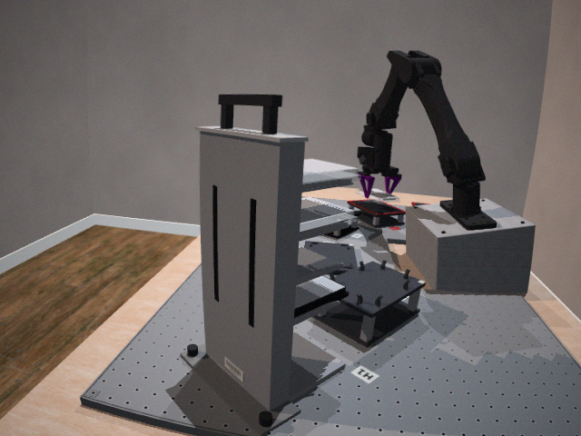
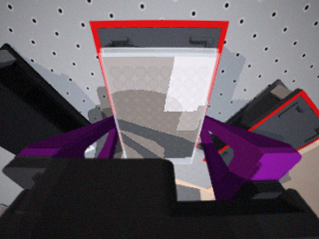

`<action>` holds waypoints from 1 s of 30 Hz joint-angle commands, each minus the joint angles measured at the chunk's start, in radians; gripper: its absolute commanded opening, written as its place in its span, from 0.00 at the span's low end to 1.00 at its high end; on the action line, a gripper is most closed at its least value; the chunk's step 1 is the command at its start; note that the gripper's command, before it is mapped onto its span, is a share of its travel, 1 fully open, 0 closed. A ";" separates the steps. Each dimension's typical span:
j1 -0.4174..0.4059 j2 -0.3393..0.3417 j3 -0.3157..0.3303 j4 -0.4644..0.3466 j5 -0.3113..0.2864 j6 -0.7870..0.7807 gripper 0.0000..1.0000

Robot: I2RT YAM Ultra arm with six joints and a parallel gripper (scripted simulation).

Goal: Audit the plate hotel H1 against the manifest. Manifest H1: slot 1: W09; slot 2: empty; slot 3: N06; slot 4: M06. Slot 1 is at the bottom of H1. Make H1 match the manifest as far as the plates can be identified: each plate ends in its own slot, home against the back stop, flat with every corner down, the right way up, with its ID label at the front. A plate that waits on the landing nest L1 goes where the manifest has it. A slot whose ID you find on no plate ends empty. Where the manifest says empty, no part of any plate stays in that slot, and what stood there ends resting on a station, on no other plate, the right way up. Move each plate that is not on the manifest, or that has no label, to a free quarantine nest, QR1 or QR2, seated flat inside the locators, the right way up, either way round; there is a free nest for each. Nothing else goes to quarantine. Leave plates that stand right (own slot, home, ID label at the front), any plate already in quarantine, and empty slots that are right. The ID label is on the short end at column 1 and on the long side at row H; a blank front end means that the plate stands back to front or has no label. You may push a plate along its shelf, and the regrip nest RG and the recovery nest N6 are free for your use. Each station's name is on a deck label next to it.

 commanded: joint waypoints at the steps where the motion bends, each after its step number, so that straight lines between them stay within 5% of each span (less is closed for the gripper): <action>1: -0.001 -0.006 0.003 0.014 0.000 0.003 0.86; 30: 0.006 0.027 -0.017 0.068 0.001 0.010 0.86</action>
